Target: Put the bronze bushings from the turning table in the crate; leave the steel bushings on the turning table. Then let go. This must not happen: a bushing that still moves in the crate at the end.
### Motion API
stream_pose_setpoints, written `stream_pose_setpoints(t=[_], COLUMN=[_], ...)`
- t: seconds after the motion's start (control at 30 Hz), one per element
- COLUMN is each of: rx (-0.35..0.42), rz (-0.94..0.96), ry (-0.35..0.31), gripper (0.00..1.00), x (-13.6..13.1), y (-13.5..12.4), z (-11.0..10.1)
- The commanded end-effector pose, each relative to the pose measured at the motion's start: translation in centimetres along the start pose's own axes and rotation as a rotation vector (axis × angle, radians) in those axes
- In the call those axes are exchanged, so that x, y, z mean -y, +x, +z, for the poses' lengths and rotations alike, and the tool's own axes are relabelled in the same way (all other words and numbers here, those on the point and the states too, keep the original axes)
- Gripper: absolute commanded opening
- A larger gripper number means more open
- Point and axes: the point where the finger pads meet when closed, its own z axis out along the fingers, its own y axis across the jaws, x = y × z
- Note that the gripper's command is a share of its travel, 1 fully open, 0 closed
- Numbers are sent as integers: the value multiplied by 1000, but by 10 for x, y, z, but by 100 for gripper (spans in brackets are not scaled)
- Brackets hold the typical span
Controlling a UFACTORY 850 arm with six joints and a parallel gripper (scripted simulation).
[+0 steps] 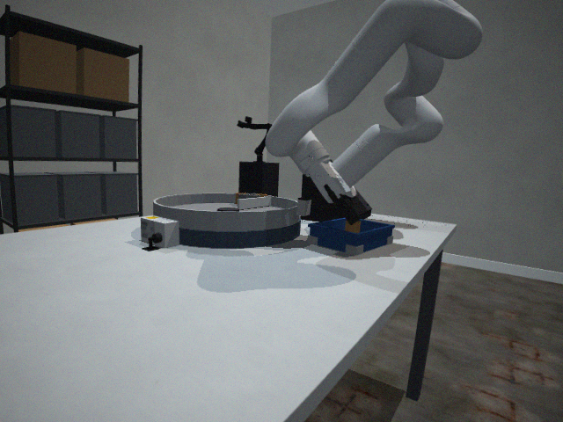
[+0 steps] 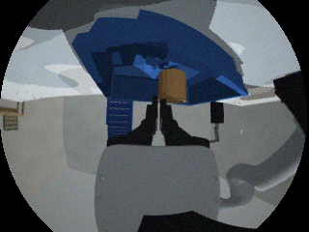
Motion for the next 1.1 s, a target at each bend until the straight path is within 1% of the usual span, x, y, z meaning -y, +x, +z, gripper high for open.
stream_pose_setpoints(t=[0.0,1.07], rx=[0,0], rz=[-1,-1], ry=[1,1], gripper=[0,0], x=[1,1], y=[3,6], z=[4,7])
